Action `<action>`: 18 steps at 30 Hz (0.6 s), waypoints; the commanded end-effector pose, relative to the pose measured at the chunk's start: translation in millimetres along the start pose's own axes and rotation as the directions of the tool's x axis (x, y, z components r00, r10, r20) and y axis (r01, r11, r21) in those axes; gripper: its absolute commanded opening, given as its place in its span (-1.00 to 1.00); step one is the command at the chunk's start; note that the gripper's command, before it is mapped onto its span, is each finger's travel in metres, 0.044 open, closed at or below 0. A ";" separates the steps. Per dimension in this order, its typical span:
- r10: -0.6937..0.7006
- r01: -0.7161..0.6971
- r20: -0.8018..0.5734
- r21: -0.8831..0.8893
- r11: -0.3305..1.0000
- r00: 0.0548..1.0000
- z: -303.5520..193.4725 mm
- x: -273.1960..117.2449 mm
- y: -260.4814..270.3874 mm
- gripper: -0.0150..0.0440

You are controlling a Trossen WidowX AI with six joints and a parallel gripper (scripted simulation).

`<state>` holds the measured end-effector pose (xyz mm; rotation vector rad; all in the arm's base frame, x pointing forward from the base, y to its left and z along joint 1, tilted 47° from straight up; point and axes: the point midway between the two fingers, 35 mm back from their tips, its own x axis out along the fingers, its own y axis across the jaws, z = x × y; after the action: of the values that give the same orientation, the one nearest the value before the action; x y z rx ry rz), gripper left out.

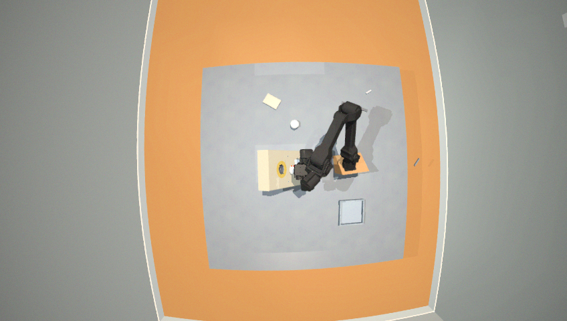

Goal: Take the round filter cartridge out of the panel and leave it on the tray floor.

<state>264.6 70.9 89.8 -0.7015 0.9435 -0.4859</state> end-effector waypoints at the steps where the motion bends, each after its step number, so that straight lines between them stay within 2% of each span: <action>1: 0.011 -0.011 0.005 0.004 1.000 1.000 4.7 -20.9 3.7 -0.49; 11: 0.000 0.000 0.007 0.004 1.000 1.000 5.3 -72.6 0.0 -0.49; 18: 0.000 0.000 0.008 0.005 1.000 1.000 7.4 -72.8 20.6 -0.49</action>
<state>234.1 124.9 126.9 -0.6982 0.9342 -0.4850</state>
